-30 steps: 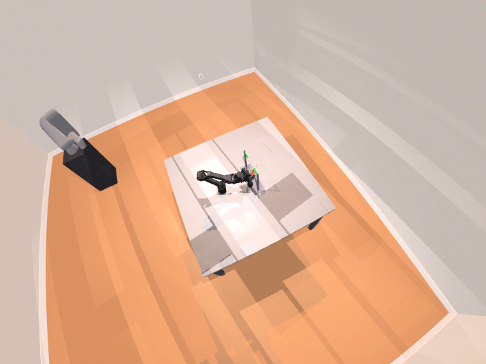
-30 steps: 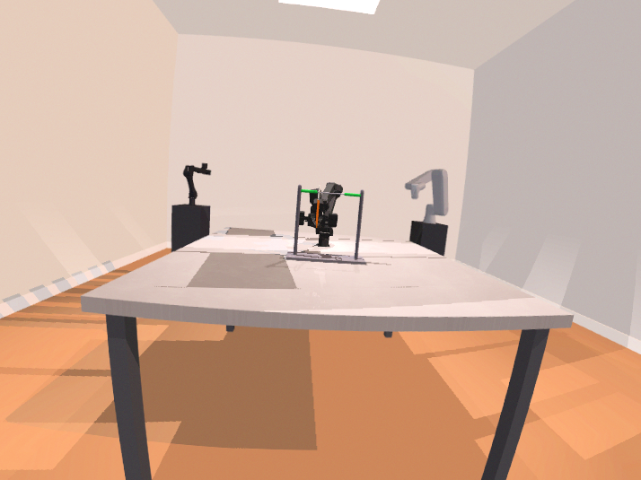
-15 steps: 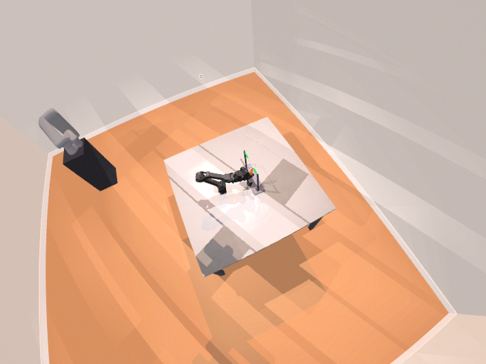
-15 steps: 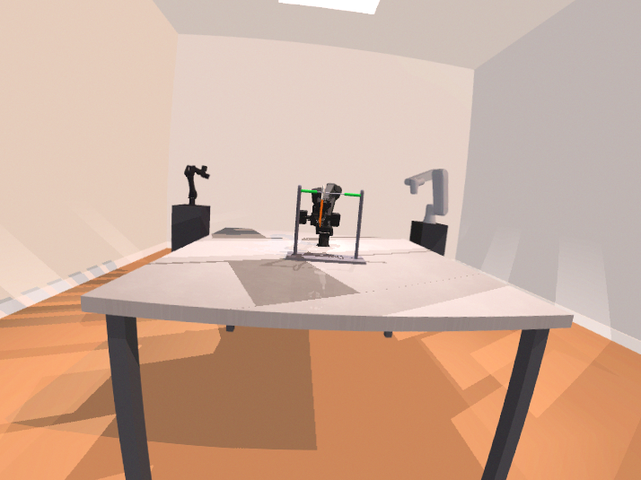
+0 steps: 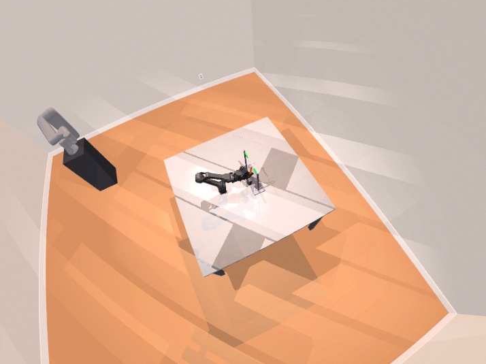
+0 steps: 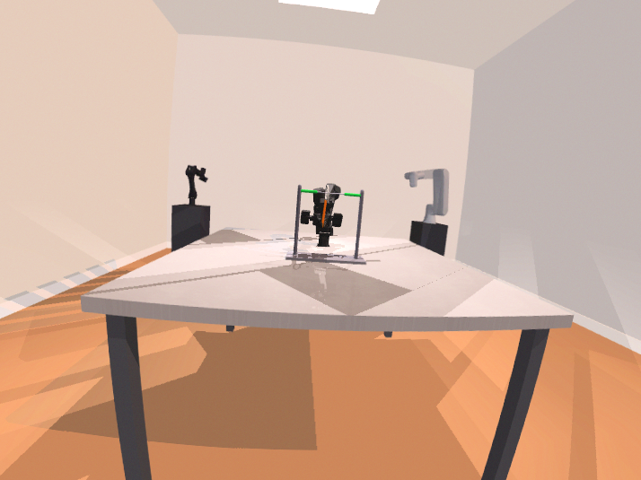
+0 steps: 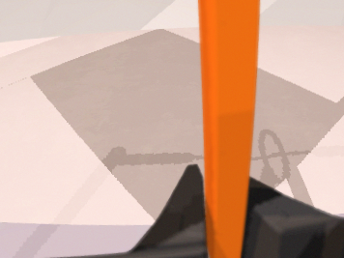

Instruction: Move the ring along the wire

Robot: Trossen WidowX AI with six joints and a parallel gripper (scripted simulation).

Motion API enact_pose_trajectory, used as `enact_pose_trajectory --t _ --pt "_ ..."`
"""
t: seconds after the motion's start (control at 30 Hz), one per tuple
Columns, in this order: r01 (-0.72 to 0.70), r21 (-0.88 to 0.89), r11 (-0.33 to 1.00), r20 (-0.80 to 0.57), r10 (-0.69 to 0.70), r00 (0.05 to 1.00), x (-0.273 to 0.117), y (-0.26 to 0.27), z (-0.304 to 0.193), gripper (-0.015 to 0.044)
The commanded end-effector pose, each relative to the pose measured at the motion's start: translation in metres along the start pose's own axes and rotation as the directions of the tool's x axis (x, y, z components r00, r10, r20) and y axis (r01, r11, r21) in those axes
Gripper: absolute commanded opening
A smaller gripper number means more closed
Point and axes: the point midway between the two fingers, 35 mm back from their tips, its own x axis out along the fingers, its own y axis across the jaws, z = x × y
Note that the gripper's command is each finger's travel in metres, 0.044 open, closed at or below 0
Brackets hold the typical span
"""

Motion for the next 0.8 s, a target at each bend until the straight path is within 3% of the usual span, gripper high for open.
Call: enact_pose_trajectory --t 0.0,0.77 --pt "0.001 -0.004 1.0 0.0 -0.001 1.0 0.0 0.003 -0.001 -0.015" --pt "0.113 0.098 0.989 0.002 -0.114 0.993 0.0 0.035 0.0 -0.015"
